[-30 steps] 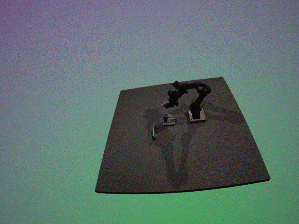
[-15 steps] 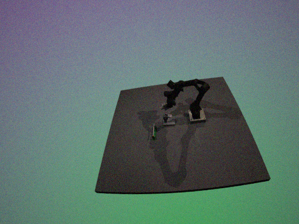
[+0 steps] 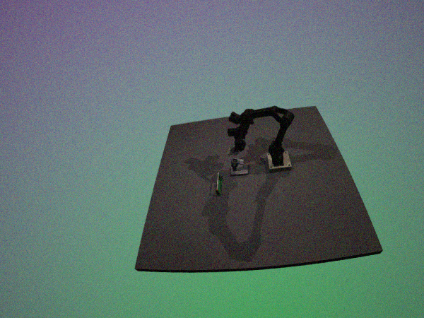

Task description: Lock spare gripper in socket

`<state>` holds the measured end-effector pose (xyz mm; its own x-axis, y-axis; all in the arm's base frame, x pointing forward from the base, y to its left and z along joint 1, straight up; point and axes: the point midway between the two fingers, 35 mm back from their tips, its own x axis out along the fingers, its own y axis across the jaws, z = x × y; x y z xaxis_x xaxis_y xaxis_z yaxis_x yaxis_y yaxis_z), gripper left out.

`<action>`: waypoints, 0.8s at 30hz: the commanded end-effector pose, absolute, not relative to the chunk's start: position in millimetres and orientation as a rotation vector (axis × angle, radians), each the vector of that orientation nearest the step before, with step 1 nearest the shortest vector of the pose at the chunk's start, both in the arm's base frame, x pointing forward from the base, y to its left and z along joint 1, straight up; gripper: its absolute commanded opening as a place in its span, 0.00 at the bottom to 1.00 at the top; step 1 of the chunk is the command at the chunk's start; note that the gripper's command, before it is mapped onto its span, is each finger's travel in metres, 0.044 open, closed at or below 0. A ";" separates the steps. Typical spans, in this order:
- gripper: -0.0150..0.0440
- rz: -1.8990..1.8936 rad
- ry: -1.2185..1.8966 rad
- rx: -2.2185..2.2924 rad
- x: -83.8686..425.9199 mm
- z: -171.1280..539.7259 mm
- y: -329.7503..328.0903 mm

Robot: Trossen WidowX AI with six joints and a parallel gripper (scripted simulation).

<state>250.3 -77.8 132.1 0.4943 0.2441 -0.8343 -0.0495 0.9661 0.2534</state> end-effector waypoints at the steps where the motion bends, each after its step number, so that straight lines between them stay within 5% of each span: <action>1: 0.25 0.174 1.088 0.208 254.7 137.4 -72.9; 24: 0.25 0.110 1.401 0.153 254.0 159.1 -32.2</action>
